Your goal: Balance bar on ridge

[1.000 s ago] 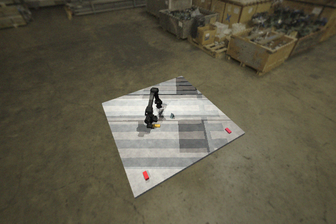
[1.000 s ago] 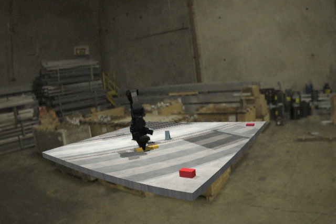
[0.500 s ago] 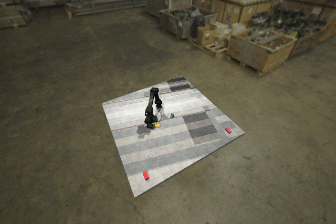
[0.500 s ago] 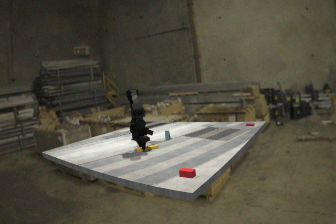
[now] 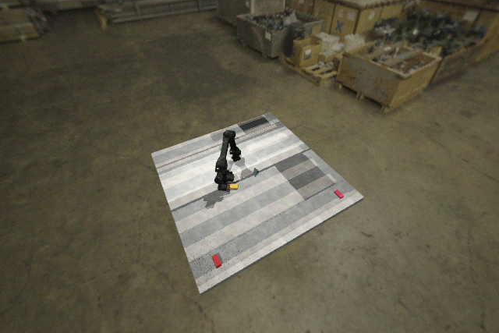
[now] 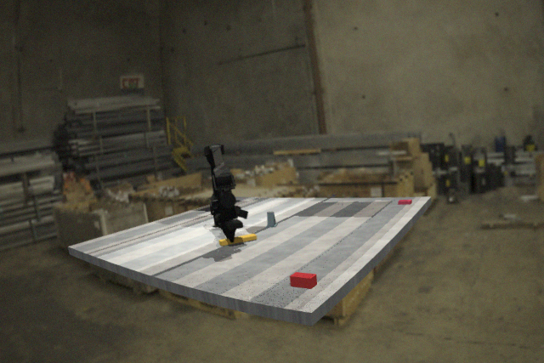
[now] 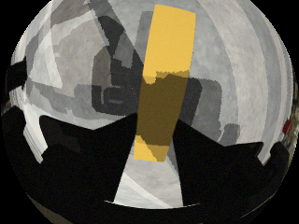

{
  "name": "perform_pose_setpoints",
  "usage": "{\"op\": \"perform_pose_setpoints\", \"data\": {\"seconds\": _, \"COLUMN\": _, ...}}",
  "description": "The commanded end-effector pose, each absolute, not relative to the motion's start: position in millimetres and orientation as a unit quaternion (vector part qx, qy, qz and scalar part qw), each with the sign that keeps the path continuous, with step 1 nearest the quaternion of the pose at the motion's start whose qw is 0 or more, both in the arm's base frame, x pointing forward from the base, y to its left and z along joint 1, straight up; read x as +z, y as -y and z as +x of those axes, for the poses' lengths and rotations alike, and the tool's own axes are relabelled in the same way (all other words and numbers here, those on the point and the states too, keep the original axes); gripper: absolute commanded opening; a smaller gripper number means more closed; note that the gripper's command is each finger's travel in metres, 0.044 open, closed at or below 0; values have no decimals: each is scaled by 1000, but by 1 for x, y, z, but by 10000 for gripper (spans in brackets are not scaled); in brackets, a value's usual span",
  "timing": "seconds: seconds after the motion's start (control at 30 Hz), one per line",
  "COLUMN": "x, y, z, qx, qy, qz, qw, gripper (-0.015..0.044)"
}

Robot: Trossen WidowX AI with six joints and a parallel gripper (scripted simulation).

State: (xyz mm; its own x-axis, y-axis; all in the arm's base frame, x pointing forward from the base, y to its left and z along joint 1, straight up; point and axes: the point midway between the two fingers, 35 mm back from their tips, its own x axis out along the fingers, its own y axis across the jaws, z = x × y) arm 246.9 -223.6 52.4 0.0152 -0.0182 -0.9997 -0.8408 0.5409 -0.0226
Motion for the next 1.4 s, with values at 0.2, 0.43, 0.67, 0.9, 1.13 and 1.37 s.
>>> {"op": "perform_pose_setpoints", "data": {"seconds": 0.2, "x": 76, "y": 226, "z": 250, "qx": 329, "qy": -618, "qz": -349, "qw": 623, "gripper": 0}}
{"op": "perform_pose_setpoints", "data": {"seconds": 0.43, "x": 94, "y": 227, "z": 251, "qx": 329, "qy": -617, "qz": -349, "qw": 623, "gripper": 0}}
{"op": "perform_pose_setpoints", "data": {"seconds": 0.67, "x": 112, "y": 227, "z": 251, "qx": 330, "qy": -617, "qz": -350, "qw": 623, "gripper": 0}}
{"op": "perform_pose_setpoints", "data": {"seconds": 0.9, "x": 130, "y": 226, "z": 250, "qx": 330, "qy": -617, "qz": -350, "qw": 623, "gripper": 0}}
{"op": "perform_pose_setpoints", "data": {"seconds": 1.13, "x": 149, "y": 224, "z": 248, "qx": 331, "qy": -616, "qz": -350, "qw": 623, "gripper": 0}}
{"op": "perform_pose_setpoints", "data": {"seconds": 1.37, "x": 162, "y": 221, "z": 246, "qx": 332, "qy": -616, "qz": -351, "qw": 623, "gripper": 0}}
